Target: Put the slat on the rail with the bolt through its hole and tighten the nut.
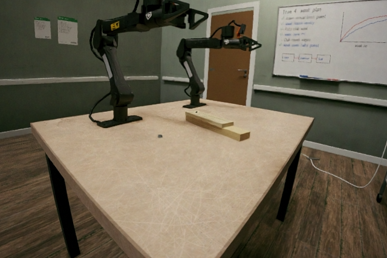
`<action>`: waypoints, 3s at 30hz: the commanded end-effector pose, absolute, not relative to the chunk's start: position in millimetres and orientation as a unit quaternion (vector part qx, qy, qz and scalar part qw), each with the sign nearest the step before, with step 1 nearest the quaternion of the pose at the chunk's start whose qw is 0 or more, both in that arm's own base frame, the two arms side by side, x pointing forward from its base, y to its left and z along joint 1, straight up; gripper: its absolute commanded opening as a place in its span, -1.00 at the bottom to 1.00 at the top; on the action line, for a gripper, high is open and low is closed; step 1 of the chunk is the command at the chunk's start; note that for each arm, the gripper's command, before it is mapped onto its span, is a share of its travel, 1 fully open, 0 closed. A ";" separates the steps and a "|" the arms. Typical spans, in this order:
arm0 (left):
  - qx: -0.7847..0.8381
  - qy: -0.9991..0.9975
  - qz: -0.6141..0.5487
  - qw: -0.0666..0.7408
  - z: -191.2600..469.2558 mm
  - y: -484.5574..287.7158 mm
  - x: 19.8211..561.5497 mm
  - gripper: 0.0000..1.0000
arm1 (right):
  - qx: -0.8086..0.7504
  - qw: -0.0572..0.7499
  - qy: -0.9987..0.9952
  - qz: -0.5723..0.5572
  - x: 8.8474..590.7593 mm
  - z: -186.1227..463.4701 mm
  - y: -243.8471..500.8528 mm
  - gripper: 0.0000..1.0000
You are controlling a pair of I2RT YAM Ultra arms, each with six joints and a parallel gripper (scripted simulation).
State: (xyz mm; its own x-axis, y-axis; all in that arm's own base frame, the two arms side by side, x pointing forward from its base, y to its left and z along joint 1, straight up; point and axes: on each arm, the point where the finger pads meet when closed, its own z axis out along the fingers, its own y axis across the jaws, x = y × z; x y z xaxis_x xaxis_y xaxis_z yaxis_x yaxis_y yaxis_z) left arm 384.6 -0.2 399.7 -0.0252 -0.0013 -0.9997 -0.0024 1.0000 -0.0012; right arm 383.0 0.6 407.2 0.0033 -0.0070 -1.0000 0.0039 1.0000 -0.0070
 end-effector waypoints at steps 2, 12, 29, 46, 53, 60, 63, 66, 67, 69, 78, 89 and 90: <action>0.000 0.703 0.000 0.711 411.9 1.0 380.6 1.00 | 0.000 0.711 0.703 0.000 380.6 411.7 1.0 1.00; 0.000 0.703 0.000 0.711 411.9 1.0 380.6 1.00 | 0.000 0.711 0.703 0.000 380.6 411.7 1.0 1.00; 0.000 0.703 0.000 0.711 411.9 1.0 380.6 1.00 | -0.023 0.625 0.780 -0.025 397.0 343.6 -4.0 1.00; 0.000 0.703 0.000 0.711 411.9 1.0 380.6 1.00 | -0.054 0.514 0.855 -0.043 397.4 266.2 -7.7 1.00; 0.000 0.703 0.000 0.711 411.9 1.0 380.6 1.00 | -0.071 0.458 0.885 -0.048 391.6 232.3 -9.3 1.00; 0.000 0.703 0.000 0.711 411.9 1.0 380.6 1.00 | -0.084 0.415 0.904 -0.050 385.1 208.6 -10.3 1.00; 0.000 0.703 0.000 0.711 411.9 1.0 380.6 1.00 | -0.091 0.389 0.915 -0.051 380.3 194.6 -11.0 1.00; 0.000 0.703 0.000 0.711 411.9 1.0 380.6 1.00 | -0.099 0.362 0.925 -0.051 374.7 181.0 -11.6 1.00; 0.000 0.703 0.000 0.711 411.9 1.0 380.6 1.00 | -0.102 0.353 0.929 -0.050 372.6 176.5 -11.8 1.00; 0.000 0.703 0.000 0.711 411.9 1.0 380.6 1.00 | -0.108 0.335 0.935 -0.050 368.3 167.6 -12.1 1.00; 0.000 0.703 0.000 0.711 411.9 1.0 380.6 1.00 | -0.128 0.268 0.954 -0.046 350.7 138.0 -13.2 1.00; 0.000 0.703 0.000 0.711 411.9 1.0 380.6 1.00 | -0.161 0.155 0.974 -0.032 315.0 97.2 -14.2 1.00; 0.000 0.703 0.000 0.711 411.9 1.0 380.6 1.00 | -0.164 0.144 0.975 -0.030 311.3 93.9 -14.3 1.00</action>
